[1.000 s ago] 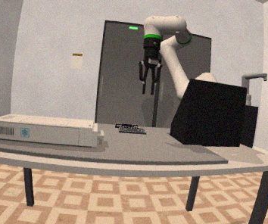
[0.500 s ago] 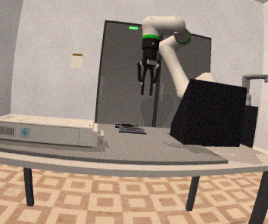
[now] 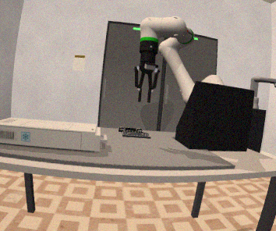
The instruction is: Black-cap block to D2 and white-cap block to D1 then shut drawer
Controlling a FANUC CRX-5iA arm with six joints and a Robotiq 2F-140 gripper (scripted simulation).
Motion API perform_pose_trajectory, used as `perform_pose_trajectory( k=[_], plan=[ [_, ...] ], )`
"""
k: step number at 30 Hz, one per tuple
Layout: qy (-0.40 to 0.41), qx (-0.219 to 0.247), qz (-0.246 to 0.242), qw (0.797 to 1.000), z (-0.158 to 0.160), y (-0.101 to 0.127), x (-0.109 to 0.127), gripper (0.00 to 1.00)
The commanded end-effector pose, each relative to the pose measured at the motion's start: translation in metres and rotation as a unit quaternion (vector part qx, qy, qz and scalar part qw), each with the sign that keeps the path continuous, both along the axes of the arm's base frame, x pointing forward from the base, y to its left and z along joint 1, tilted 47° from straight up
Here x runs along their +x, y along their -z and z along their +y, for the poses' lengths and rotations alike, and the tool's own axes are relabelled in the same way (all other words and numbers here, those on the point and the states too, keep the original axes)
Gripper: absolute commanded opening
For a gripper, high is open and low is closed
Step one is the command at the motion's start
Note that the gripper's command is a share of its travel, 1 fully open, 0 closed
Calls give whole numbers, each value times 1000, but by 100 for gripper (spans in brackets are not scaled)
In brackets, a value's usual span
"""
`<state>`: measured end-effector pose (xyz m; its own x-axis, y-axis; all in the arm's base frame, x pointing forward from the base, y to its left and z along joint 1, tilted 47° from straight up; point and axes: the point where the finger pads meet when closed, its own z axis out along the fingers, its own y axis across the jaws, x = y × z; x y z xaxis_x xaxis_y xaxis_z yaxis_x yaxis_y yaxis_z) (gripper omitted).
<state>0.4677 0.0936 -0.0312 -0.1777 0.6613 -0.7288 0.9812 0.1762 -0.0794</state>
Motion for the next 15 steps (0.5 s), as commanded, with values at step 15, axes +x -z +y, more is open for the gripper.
perform_pose_trajectory(
  k=[15],
  plan=[
    [-1, 0, -1, 1000, 9, 42, 40, 34]
  ],
)
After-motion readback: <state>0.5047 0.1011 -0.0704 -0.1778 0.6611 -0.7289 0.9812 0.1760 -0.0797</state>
